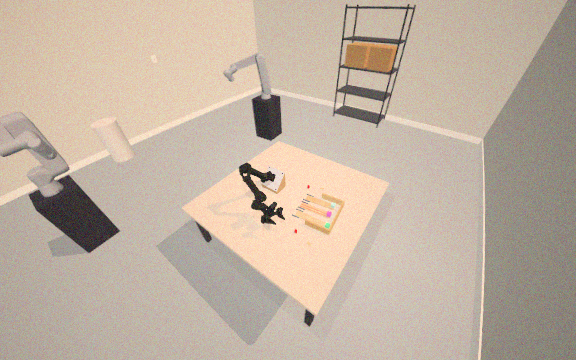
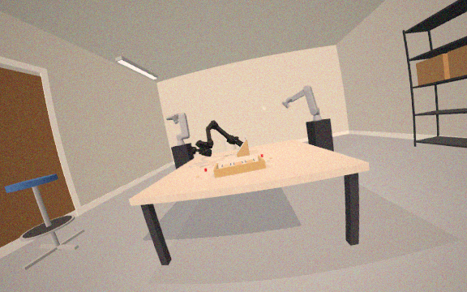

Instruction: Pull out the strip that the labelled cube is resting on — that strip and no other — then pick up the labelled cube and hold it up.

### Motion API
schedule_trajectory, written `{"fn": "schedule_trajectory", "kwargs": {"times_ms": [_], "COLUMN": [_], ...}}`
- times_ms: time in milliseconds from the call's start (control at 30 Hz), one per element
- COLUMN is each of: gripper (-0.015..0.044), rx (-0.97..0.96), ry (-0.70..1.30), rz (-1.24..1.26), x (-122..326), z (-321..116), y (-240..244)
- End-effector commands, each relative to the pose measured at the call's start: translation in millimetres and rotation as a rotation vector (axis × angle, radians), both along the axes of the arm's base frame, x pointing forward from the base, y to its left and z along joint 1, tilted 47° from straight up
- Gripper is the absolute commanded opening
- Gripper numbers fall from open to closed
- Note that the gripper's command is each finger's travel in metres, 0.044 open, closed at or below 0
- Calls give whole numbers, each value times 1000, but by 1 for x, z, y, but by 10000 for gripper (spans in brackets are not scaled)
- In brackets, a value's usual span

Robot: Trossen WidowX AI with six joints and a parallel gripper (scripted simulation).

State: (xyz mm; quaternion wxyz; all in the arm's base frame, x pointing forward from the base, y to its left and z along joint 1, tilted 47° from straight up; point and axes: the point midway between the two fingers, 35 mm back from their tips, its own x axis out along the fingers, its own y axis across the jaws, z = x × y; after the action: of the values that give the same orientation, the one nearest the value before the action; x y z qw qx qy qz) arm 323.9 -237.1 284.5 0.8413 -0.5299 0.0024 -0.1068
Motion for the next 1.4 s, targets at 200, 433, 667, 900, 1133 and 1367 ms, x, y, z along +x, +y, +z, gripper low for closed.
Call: {"fn": "schedule_trajectory", "kwargs": {"times_ms": [200, 433, 667, 900, 1133, 1367], "gripper": [400, 400, 400, 400, 400, 400], "rx": [270, 495, 556, 470, 392, 392], "ry": [76, 226, 357, 385, 343, 343], "rz": [-42, -140, -272, -387, -416, -416], "x": [46, 71, 56, 12, -15, -15], "z": [-43, -104, -156, -184, -187, -187], "y": [48, 125, 203, 264, 287, 287]}}
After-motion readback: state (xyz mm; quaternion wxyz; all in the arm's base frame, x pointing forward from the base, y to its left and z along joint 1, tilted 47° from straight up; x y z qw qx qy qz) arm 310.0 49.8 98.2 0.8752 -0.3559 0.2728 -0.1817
